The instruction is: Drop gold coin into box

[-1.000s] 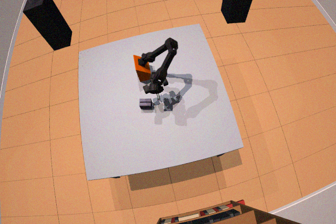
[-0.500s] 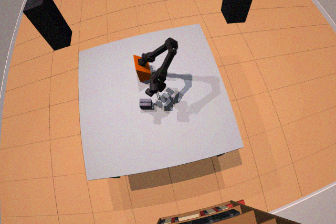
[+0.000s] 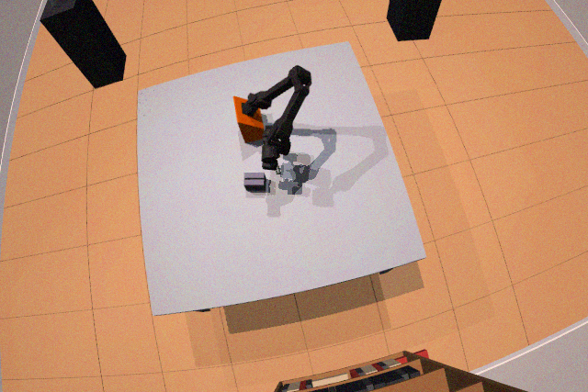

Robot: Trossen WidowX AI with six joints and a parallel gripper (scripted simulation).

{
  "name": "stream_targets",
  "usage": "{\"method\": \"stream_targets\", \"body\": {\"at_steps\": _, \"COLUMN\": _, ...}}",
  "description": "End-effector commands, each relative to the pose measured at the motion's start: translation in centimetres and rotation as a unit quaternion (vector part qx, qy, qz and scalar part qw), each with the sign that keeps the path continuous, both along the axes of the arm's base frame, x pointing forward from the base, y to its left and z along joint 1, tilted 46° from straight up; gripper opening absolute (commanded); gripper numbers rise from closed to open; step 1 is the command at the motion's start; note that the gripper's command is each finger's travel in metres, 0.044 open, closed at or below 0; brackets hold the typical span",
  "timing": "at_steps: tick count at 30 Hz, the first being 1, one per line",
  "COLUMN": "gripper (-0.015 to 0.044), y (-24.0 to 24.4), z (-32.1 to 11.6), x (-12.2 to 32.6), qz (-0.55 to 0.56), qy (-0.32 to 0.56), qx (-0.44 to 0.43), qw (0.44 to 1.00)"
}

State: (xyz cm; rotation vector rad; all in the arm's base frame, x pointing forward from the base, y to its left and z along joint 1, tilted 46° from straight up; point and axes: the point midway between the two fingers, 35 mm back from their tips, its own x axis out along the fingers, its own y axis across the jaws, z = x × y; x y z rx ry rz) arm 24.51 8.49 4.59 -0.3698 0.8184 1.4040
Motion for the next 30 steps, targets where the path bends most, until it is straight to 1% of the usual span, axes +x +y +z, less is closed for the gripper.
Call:
{"method": "stream_targets", "body": {"at_steps": 1, "gripper": 0.0, "y": 0.0, "z": 0.0, "x": -0.1, "qz": 0.035, "qy": -0.034, "qx": 0.0, "qw": 0.999}}
{"method": "stream_targets", "body": {"at_steps": 7, "gripper": 0.0, "y": -0.1, "z": -0.1, "x": 0.0, "qz": 0.043, "qy": -0.043, "qx": 0.001, "qw": 0.998}}
{"method": "stream_targets", "body": {"at_steps": 30, "gripper": 0.0, "y": -3.0, "z": -2.9, "x": 3.8, "qz": 0.042, "qy": -0.043, "qx": -0.004, "qw": 0.998}}
